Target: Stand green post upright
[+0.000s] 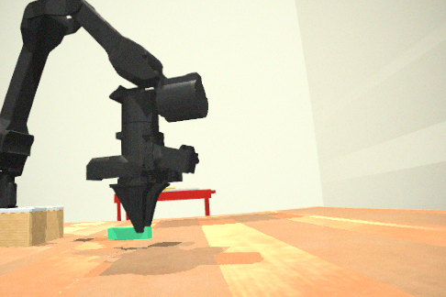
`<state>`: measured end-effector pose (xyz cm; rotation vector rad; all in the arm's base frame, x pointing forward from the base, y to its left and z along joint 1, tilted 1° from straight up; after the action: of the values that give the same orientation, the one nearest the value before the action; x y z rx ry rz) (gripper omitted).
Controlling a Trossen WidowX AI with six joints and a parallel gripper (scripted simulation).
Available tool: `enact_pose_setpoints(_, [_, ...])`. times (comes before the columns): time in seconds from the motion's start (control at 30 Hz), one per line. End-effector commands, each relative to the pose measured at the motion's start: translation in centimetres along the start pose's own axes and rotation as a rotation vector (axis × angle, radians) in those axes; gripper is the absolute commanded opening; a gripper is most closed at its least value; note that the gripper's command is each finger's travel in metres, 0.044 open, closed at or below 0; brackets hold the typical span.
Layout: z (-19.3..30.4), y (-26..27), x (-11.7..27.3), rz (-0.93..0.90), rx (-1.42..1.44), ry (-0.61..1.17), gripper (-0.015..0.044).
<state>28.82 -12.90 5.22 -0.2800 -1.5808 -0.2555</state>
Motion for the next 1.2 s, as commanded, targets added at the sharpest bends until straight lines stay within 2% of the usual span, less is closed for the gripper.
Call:
enact_pose_setpoints(0.0, [-0.4, 0.0, 1.2, -0.002, 0.007, -0.014, 0.0023])
enact_pose_setpoints(1.17, [-0.7, -0.2, 7.9, 0.001, -0.008, -0.004, 0.0023])
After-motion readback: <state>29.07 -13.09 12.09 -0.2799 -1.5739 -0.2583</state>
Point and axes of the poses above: the point midway between the two fingers, 35 mm back from their tips, its own x axis back along the fingers, its own y axis across the jaws, z = x × y, the point moved 5 cm from there along x, back along the fingers, and after that the axes turned 4 degrees about x, right-handed, at the moved point
